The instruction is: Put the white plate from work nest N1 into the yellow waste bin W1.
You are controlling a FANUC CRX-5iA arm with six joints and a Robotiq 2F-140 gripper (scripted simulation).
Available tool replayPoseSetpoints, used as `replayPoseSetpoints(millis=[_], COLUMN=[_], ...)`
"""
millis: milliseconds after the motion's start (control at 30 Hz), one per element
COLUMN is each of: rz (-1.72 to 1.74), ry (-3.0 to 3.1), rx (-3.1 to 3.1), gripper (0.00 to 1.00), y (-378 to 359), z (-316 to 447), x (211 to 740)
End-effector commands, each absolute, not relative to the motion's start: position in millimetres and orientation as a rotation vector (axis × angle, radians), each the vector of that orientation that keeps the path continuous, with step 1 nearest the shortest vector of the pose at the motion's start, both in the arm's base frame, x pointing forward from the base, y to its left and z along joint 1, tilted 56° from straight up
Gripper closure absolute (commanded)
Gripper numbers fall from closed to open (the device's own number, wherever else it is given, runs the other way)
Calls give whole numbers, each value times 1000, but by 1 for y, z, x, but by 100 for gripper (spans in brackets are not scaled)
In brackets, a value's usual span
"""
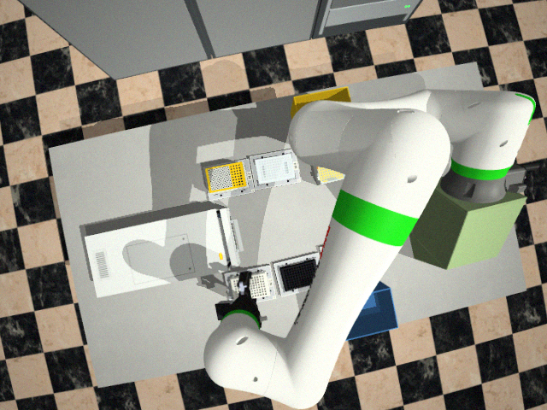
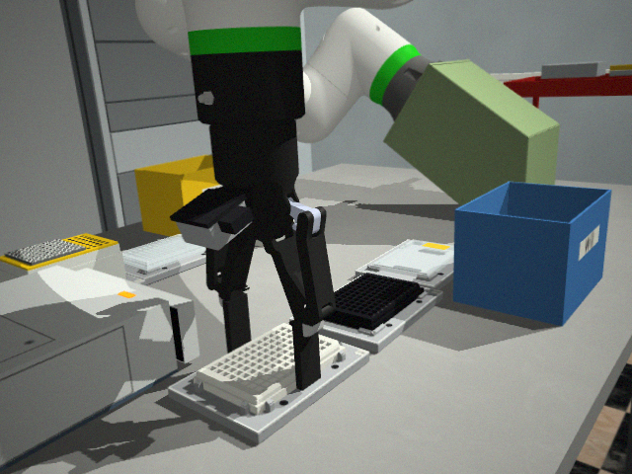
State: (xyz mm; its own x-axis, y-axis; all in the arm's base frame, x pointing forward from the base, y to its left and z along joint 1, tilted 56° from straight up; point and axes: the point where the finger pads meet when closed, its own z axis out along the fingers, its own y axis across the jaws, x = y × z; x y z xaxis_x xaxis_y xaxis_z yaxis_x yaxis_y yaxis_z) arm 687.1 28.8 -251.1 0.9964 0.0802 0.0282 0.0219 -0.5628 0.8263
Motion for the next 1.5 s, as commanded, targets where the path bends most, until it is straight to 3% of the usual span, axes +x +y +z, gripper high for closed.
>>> replayPoseSetpoints(millis=[0, 100, 133, 1467], rz=[80, 80, 80, 80], ry=[72, 72, 72, 72], rx=[2169, 2169, 2169, 2169], gripper=[39, 41, 90, 90], y=[31, 31, 31, 35], z=[-250, -250, -250, -247], x=[688, 688, 688, 687])
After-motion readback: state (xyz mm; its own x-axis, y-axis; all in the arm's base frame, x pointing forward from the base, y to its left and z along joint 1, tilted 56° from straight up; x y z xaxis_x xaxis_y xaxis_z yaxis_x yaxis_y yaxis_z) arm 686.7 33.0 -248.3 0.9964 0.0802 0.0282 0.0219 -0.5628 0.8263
